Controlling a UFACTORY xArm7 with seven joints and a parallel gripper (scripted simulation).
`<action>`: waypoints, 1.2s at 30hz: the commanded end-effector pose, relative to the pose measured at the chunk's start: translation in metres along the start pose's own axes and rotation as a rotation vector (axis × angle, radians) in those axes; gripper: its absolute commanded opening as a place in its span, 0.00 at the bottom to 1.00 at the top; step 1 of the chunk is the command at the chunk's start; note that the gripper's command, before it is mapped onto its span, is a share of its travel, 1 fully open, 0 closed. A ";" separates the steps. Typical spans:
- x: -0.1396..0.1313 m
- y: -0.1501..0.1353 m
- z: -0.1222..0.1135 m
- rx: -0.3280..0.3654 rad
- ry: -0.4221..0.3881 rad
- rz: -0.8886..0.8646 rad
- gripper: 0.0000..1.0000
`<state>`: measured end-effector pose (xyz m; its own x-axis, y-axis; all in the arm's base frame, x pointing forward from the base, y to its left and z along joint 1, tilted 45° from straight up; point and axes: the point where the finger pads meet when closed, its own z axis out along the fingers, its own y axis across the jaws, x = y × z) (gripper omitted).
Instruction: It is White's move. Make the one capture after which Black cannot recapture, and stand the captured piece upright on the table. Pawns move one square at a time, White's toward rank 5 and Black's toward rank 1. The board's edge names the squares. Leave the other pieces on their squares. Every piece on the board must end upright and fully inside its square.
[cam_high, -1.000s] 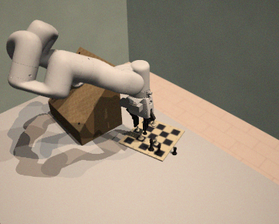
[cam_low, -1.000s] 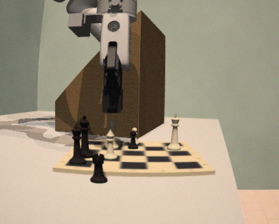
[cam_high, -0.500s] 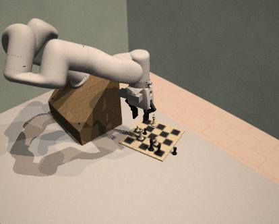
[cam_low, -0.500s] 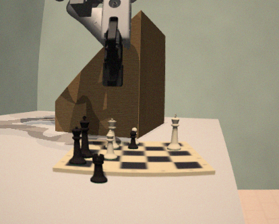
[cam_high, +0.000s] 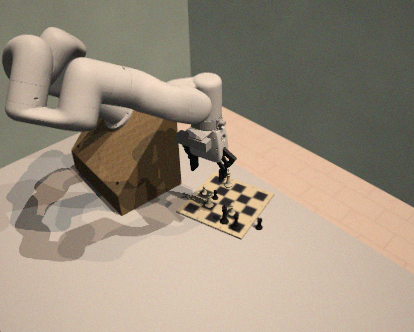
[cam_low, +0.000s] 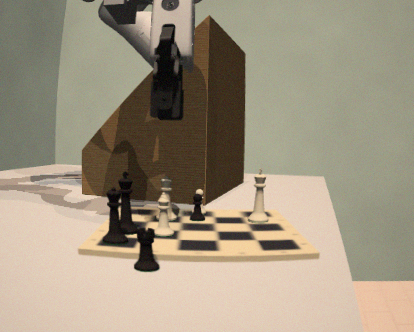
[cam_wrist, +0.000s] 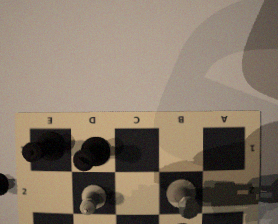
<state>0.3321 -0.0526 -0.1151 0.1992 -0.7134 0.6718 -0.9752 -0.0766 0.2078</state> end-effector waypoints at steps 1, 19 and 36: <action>-0.001 -0.001 -0.002 0.004 -0.002 0.000 1.00; -0.001 -0.001 -0.025 0.004 -0.002 0.000 1.00; -0.001 -0.001 -0.064 0.004 -0.002 0.000 1.00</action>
